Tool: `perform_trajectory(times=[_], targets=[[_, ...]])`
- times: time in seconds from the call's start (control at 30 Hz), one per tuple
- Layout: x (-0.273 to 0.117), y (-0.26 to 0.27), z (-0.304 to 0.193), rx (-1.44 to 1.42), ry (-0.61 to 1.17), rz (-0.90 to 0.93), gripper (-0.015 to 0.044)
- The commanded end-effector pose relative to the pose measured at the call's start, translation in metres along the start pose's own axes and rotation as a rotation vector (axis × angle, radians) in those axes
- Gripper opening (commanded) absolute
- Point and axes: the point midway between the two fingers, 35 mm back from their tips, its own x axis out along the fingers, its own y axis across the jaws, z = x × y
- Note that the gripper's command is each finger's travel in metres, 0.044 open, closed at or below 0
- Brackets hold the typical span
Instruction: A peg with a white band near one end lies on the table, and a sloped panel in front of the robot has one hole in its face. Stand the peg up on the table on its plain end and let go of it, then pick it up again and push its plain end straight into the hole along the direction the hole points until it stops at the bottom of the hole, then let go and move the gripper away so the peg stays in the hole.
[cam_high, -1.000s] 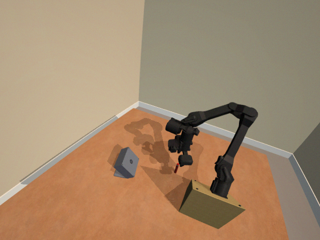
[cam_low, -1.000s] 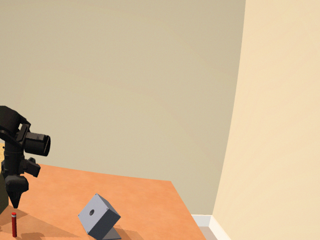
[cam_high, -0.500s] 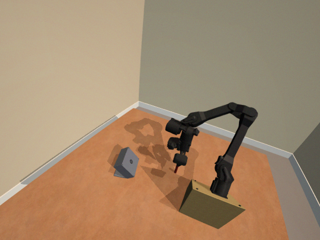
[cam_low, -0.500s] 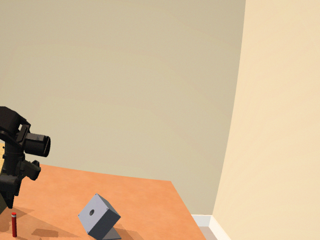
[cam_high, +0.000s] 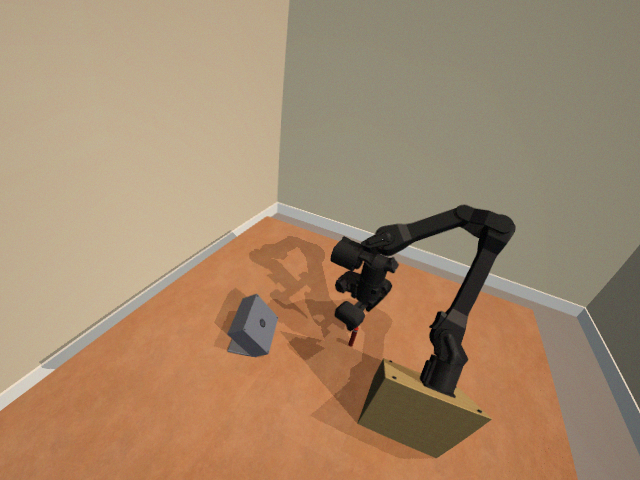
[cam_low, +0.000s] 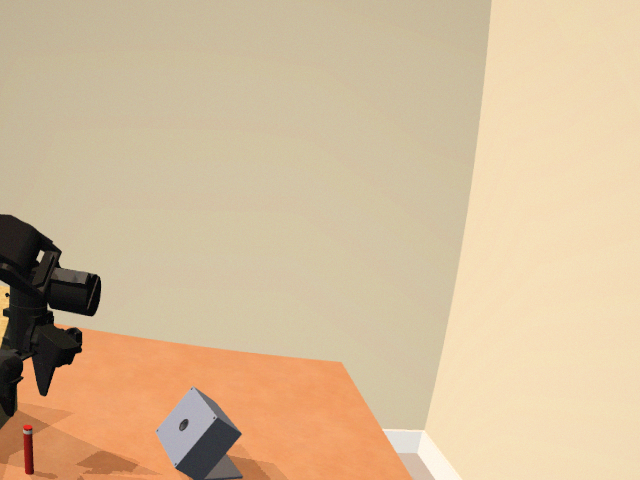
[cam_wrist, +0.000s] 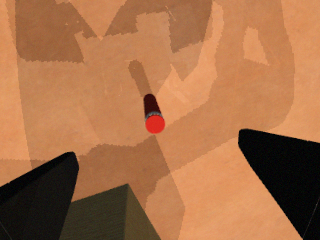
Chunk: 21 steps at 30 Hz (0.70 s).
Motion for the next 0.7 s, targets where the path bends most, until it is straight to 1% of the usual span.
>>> perform_trajectory(times=[0.0, 0.67], targets=[[0.0006, -0.0001, 0.0001, 0.083, -0.001, -0.001, 0.044], [0.0039, -0.0001, 0.0001, 0.596, -0.001, 0.0, 0.044]])
